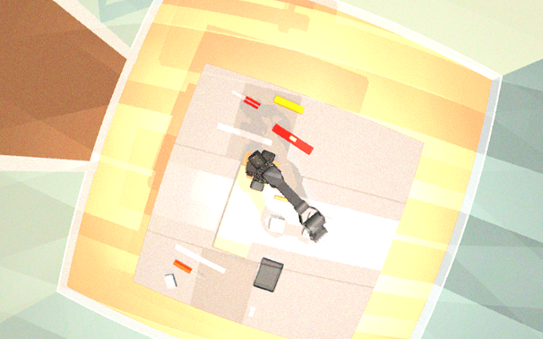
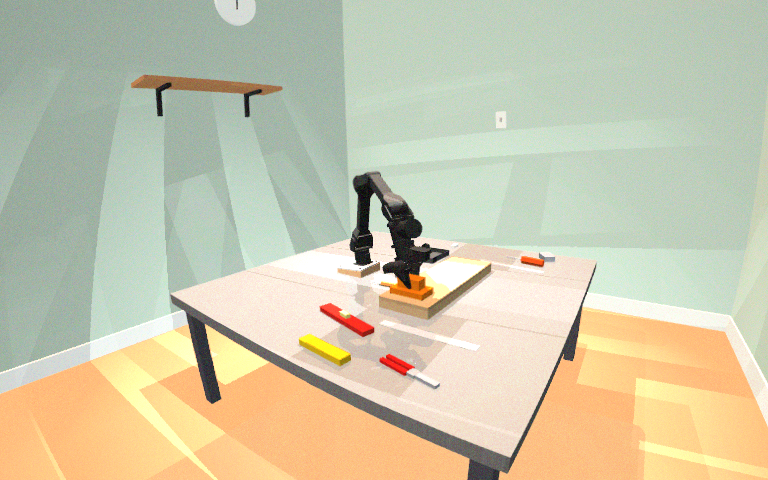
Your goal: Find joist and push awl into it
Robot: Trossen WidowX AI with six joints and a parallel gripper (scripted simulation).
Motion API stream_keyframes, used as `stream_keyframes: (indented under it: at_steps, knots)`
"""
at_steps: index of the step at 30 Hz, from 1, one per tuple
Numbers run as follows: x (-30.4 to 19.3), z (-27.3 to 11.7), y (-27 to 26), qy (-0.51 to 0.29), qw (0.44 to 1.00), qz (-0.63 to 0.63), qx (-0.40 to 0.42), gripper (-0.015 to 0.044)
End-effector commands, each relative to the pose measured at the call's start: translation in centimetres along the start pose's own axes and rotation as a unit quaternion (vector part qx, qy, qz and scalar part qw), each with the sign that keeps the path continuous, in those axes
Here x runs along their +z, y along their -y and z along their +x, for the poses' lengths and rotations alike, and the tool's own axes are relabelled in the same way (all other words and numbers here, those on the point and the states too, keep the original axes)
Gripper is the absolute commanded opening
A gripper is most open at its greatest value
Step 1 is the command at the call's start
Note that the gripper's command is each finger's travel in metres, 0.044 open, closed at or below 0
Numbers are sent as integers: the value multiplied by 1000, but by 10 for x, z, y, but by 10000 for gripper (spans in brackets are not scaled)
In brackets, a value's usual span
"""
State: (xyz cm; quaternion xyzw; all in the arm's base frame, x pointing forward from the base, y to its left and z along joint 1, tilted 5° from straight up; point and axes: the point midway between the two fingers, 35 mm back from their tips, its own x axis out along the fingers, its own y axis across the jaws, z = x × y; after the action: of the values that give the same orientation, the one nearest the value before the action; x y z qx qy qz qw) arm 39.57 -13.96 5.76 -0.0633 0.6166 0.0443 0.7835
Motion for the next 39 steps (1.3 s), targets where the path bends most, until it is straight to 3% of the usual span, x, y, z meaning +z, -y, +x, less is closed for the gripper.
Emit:
stream_keyframes:
  at_steps: [1, 12, 33, 39]
  knots:
    - [0, 0, 7, -1, 1000, -1, -4, 0]
    - [2, -4, 3, 0, 1000, 0, -1, 0]
    - [27, -93, 6, -1, 1000, 0, -3, 0]
    - [29, -96, 3, -1, 1000, -5, -2, 0]
